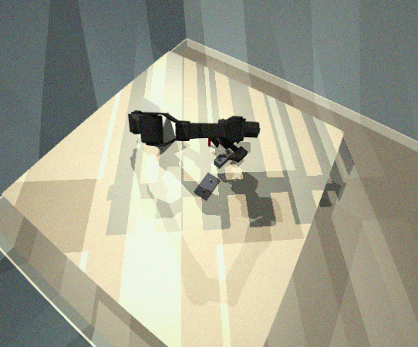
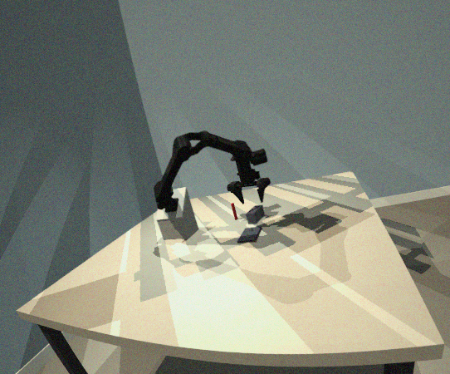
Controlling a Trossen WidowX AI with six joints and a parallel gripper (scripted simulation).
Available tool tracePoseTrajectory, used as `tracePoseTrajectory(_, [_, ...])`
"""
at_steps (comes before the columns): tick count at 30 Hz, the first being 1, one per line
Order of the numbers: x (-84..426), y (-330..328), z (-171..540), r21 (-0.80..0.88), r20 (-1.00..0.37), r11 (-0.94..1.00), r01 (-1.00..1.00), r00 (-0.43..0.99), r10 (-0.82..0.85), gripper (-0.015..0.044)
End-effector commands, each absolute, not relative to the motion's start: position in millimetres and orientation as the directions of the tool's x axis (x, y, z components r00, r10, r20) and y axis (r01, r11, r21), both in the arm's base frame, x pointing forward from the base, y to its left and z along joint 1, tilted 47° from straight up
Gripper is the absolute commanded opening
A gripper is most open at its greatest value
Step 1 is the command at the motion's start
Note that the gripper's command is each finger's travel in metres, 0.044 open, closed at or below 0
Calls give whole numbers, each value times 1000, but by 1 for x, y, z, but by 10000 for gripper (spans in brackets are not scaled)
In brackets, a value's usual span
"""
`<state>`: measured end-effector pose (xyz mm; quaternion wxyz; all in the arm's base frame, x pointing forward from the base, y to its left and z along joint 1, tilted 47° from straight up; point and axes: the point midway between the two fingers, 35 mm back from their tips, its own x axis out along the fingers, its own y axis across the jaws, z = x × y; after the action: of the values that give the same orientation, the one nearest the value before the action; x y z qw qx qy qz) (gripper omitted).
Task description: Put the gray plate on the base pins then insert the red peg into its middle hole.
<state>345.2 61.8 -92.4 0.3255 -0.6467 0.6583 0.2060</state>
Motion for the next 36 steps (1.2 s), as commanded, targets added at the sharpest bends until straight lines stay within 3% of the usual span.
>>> tracePoseTrajectory(1, [346,52,-103,-149,-691,73,-986,51,-721,440])
tracePoseTrajectory(36, [349,17,-136,-149,-690,73,-986,51,-722,440])
